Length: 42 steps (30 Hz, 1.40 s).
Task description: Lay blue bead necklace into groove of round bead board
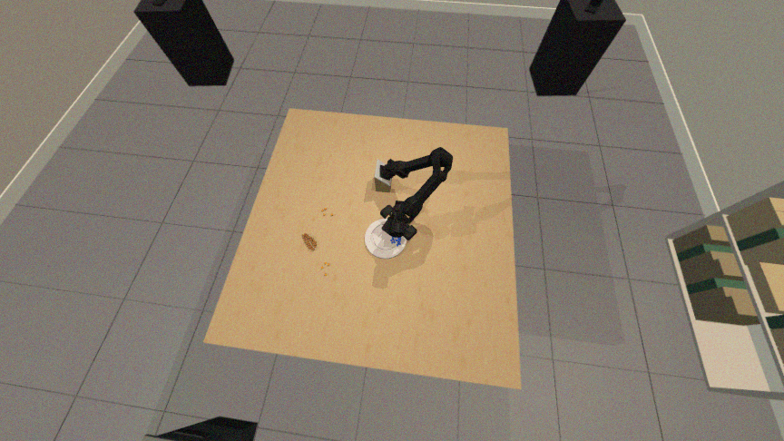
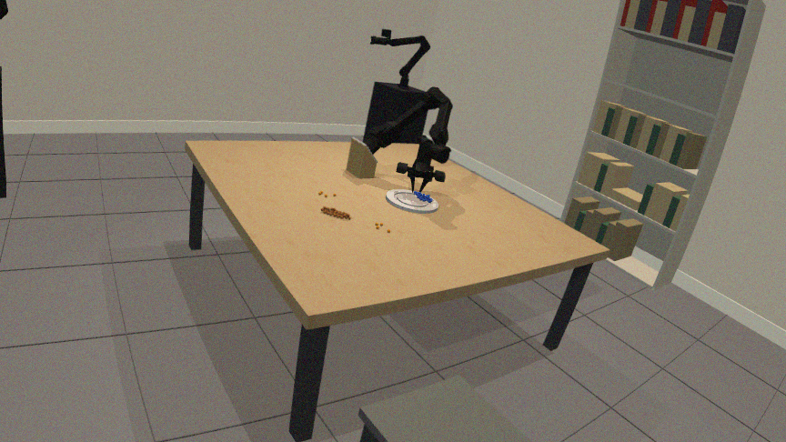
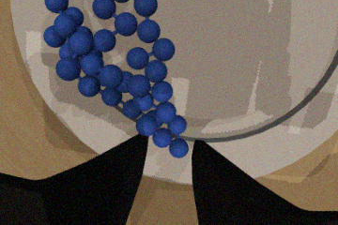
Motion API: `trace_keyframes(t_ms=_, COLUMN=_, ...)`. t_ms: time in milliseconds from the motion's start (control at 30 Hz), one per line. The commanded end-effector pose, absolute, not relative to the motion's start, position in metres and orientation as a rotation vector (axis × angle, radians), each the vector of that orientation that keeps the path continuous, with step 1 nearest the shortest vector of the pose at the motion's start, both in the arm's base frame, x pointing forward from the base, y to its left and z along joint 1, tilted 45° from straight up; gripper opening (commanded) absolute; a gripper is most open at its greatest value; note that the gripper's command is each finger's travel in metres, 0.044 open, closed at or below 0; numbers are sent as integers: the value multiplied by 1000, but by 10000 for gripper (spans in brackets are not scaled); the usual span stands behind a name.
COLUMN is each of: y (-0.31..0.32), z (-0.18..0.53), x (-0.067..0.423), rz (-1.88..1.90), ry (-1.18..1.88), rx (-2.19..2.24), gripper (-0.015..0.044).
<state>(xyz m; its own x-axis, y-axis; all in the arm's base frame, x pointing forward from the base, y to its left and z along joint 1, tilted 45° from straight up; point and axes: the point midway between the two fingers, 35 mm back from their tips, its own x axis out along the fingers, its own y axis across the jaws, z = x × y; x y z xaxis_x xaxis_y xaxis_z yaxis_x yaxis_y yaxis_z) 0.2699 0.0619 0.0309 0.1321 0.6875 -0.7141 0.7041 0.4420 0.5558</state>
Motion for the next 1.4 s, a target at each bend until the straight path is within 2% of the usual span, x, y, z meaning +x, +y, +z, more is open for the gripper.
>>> trace_keyframes(t_ms=0, y=62, z=31, x=270, rz=-17, ry=1568, rx=1257, gripper=0)
trace_keyframes(t_ms=1367, y=59, z=35, x=258, rz=-19, ry=1572, rx=1261, gripper=0)
